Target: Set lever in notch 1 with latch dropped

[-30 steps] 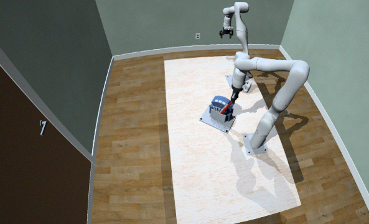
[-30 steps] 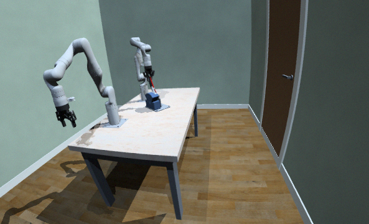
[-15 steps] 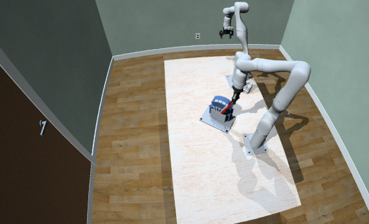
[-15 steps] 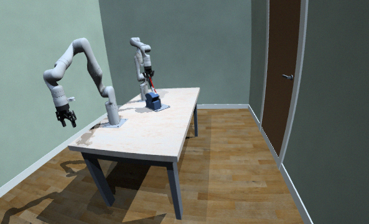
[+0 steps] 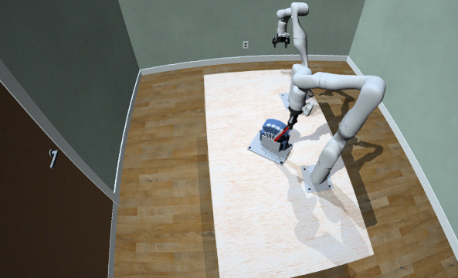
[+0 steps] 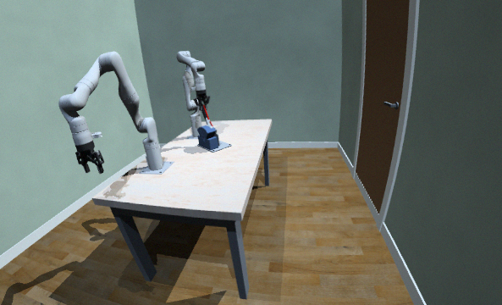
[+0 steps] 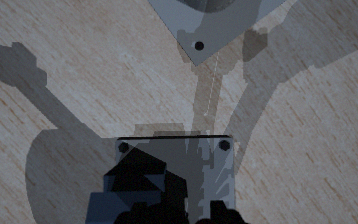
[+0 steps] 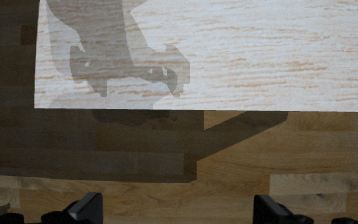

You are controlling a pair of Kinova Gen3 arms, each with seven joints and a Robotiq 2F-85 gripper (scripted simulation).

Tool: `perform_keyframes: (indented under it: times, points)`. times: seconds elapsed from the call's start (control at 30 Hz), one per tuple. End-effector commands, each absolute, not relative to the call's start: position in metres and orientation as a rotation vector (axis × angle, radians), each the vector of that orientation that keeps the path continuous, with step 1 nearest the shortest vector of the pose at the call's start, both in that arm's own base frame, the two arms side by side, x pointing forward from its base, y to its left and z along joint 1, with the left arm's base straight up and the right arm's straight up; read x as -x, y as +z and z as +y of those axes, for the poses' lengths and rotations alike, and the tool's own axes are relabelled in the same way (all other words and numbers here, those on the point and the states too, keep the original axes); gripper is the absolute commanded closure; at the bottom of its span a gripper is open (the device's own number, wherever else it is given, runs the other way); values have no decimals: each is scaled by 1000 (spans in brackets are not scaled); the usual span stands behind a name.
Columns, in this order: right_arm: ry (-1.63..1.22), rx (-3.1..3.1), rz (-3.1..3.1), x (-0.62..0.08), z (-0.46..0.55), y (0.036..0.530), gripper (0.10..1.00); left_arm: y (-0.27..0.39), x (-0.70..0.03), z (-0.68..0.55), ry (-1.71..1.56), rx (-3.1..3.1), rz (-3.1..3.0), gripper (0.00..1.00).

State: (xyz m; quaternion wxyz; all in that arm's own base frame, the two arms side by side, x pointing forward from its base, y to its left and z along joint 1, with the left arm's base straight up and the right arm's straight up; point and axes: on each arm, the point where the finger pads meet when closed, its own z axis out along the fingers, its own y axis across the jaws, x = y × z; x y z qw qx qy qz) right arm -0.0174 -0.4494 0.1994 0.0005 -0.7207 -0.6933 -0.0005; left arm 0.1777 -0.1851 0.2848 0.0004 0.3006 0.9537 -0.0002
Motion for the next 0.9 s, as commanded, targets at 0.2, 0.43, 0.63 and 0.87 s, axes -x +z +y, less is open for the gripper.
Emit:
perform_keyframes:
  times: [0.2, 0.43, 0.63, 0.87]
  points:
    - [0, 2264, -2178, 17, -450, 200, 99, 285, -178, -185, -1, -944, 2995, 902]
    - [0, 2264, -2178, 17, -450, 200, 99, 285, -178, -185, -1, -944, 2995, 902]
    - [0, 2264, -2178, 17, -450, 200, 99, 285, -178, -185, -1, -944, 2995, 26]
    - [0, 2264, -2178, 17, -450, 200, 99, 285, -178, -185, -1, -944, 2995, 26]
